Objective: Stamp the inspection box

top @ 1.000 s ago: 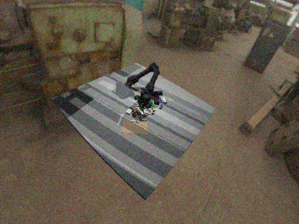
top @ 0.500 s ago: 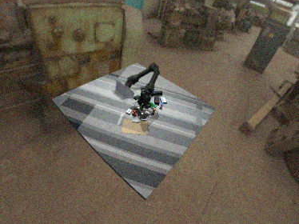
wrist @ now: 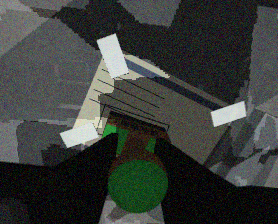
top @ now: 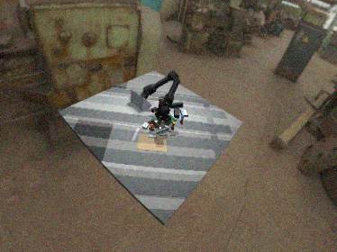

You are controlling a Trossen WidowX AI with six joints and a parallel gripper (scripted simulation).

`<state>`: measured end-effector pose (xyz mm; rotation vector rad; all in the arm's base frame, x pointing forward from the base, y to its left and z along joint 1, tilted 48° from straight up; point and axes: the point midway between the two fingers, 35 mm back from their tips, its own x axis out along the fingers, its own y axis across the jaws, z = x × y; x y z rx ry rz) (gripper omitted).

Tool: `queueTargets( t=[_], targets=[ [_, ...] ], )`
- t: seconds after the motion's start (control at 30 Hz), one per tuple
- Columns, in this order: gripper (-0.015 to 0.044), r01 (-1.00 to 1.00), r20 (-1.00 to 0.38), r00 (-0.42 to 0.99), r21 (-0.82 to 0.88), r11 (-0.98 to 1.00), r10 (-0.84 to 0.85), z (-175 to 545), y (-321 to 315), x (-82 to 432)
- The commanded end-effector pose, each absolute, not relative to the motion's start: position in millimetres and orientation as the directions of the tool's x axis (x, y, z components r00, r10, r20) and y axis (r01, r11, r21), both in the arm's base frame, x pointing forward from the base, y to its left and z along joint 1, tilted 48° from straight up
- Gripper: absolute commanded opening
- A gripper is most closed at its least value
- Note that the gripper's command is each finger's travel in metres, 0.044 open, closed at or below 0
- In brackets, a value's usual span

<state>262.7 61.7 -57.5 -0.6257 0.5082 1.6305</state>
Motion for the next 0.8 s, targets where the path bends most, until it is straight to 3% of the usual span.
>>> queueTargets(
  t=[0.0, 0.77],
  targets=[
    [0.0000, -0.988, -0.650, -0.101, -0.021, -0.151, 0.753, -58.4, 64.3, 261.9],
    [0.0000, -0.988, -0.651, -0.101, -0.021, -0.151, 0.753, -51.2, 56.2, 263.2]
  ],
)
